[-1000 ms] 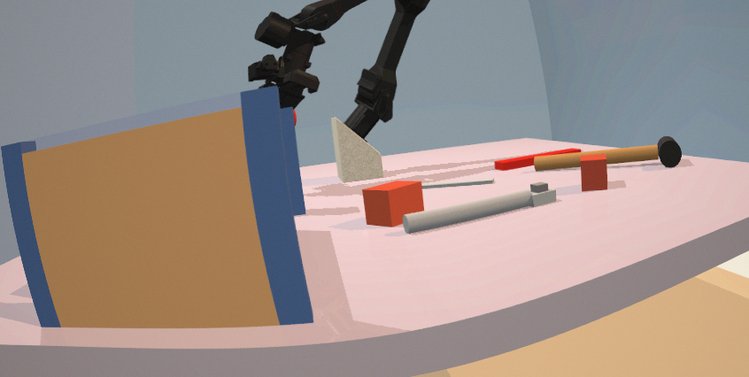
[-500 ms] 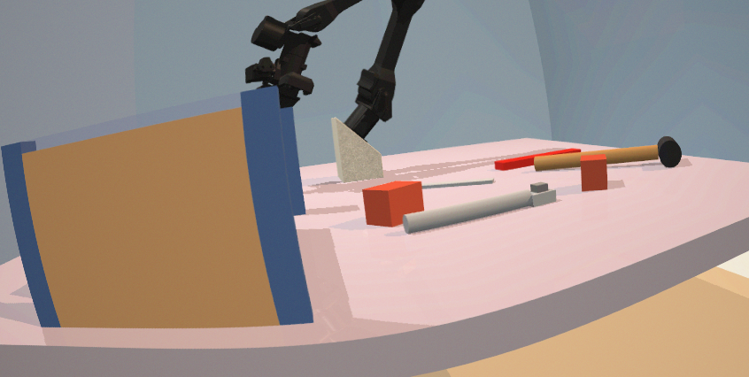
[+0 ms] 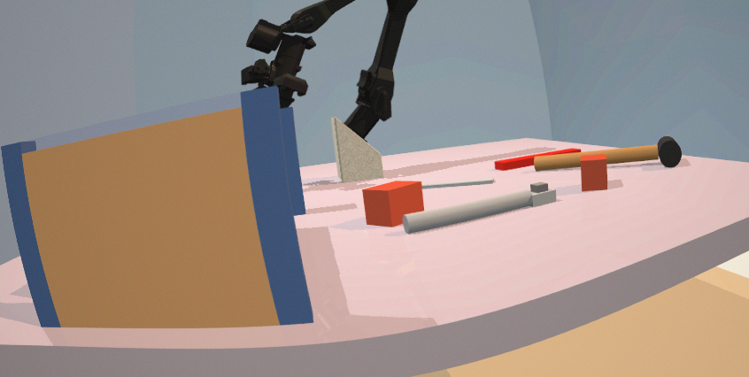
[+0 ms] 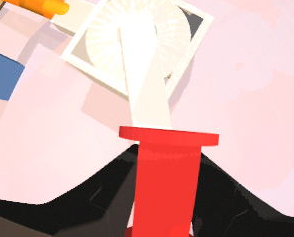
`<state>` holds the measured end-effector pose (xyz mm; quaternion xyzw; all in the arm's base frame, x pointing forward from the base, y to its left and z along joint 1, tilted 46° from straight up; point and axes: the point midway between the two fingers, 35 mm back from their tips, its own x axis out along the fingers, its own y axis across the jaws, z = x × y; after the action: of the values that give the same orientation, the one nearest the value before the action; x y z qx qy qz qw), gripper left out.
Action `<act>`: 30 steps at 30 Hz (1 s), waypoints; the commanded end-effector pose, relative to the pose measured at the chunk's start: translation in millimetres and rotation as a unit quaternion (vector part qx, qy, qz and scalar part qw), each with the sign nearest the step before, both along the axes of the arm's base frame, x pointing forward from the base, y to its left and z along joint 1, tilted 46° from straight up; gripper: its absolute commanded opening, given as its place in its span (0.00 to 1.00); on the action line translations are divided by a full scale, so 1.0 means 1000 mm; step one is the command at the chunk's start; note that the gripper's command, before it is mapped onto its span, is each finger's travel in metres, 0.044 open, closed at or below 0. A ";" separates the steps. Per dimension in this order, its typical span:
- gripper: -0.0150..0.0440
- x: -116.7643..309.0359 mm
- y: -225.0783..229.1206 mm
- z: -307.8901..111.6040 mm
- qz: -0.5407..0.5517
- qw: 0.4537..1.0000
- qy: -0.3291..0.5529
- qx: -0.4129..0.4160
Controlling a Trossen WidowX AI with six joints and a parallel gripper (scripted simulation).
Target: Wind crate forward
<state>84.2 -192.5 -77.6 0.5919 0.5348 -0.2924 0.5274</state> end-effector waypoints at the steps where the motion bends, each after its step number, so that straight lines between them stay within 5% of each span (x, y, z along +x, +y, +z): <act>1: 0.25 -0.008 -0.002 -0.007 0.004 1.000 0.011 -0.001; 30: 0.25 -0.034 -0.022 -0.030 0.004 1.000 0.012 -0.003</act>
<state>54.8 -210.8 -100.1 0.5913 0.5373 -0.2944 0.5244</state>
